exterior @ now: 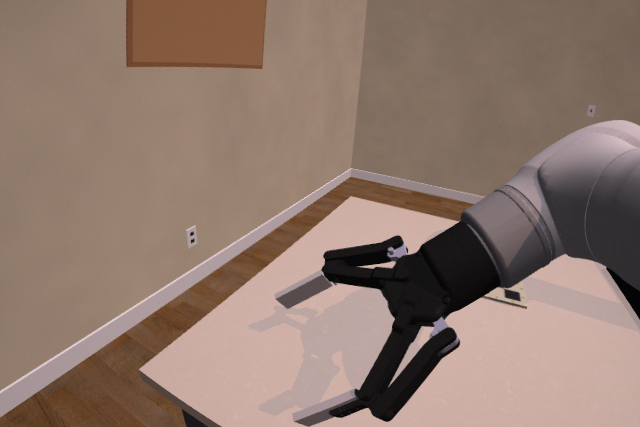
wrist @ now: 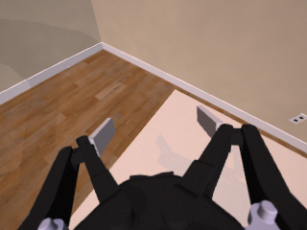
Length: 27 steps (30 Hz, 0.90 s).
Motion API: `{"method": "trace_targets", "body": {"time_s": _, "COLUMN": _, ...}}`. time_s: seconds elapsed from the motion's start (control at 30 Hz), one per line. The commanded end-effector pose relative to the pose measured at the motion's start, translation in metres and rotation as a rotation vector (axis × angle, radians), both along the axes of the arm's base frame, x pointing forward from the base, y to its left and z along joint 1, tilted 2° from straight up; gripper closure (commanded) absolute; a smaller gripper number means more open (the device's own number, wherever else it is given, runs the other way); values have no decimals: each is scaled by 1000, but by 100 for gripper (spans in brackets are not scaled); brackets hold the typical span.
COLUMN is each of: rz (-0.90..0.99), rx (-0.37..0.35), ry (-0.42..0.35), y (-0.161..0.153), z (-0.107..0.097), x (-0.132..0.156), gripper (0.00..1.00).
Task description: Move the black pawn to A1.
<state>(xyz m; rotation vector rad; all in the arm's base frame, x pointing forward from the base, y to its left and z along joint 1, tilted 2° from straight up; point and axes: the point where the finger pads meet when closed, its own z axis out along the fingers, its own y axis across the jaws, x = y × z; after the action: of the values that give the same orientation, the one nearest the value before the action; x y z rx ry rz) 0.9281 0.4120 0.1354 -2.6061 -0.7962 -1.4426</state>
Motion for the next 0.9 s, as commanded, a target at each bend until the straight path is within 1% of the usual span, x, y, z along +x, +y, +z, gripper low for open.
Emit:
{"method": "trace_targets", "body": {"time_s": 0.0, "rz": 0, "rx": 0, "ry": 0, "y": 0, "z": 0, "x": 0, "gripper": 0}}
{"method": "trace_targets", "body": {"time_s": 0.63, "rz": -6, "rx": 7, "ry": -3, "y": 0, "z": 1, "x": 1, "gripper": 0}}
{"method": "trace_targets", "body": {"time_s": 0.73, "rz": -45, "rx": 47, "ry": -22, "y": -1, "z": 6, "x": 9, "gripper": 0}}
{"method": "trace_targets", "body": {"time_s": 0.83, "rz": -140, "rx": 132, "ry": -63, "y": -9, "z": 18, "x": 27, "gripper": 0}}
{"method": "trace_targets", "body": {"time_s": 0.87, "rz": -140, "rx": 132, "ry": -63, "y": -9, "z": 18, "x": 27, "gripper": 0}}
